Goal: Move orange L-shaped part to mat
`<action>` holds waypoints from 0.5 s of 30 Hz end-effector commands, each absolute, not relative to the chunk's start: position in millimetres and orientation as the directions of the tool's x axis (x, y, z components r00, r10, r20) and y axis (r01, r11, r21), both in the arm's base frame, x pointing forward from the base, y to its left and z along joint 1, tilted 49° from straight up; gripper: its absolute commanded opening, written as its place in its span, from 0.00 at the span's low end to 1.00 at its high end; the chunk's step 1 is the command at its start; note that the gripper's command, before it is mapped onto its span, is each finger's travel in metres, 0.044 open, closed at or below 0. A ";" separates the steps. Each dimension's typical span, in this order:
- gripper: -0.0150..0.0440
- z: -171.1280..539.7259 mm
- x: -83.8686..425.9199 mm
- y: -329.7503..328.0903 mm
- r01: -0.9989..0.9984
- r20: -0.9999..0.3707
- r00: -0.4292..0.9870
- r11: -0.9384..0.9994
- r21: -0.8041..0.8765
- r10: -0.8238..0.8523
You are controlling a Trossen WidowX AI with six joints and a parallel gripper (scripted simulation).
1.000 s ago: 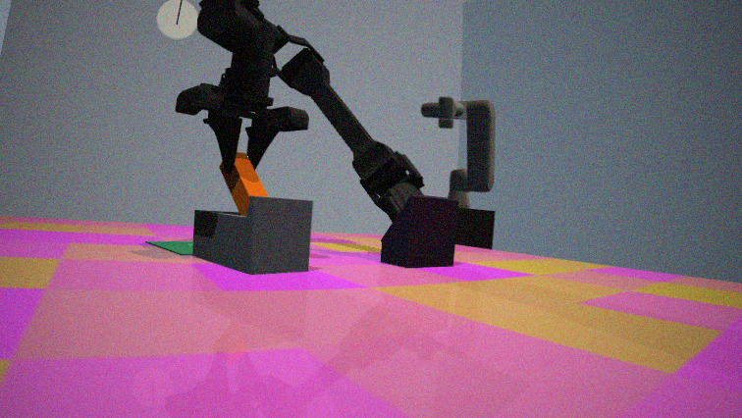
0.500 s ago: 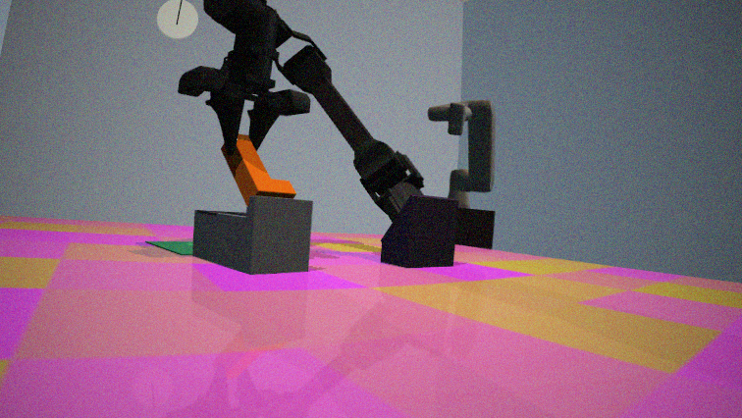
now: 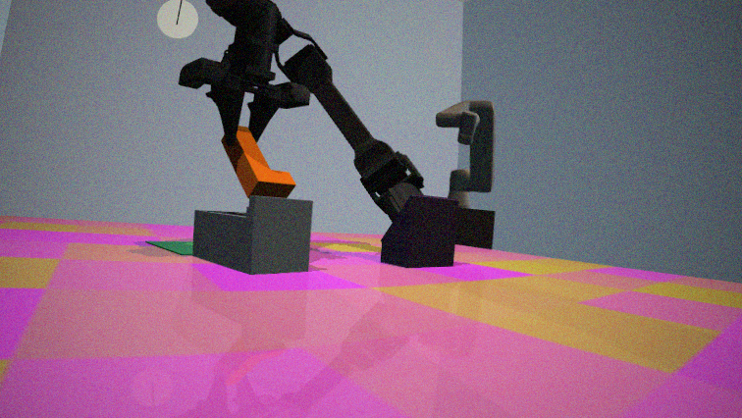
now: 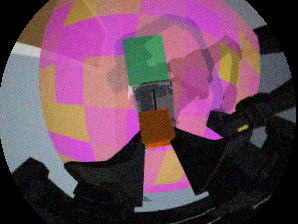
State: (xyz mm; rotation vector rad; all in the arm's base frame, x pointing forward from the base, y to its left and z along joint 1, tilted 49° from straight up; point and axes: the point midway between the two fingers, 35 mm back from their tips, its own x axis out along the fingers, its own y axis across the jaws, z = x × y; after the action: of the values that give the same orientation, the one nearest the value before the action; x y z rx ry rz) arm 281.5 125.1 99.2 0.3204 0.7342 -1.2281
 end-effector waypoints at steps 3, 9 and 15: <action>0.25 118.6 288.6 107.8 0.932 -0.662 0.148 0.329 -0.156 -0.734; 0.25 142.4 296.4 87.1 0.929 -0.665 0.160 0.340 -0.149 -0.729; 0.25 166.8 303.5 66.6 0.925 -0.670 0.179 0.355 -0.135 -0.720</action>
State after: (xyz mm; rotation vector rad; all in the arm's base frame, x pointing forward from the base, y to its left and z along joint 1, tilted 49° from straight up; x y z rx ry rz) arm 300.1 75.8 154.2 0.3341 0.7319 -1.2064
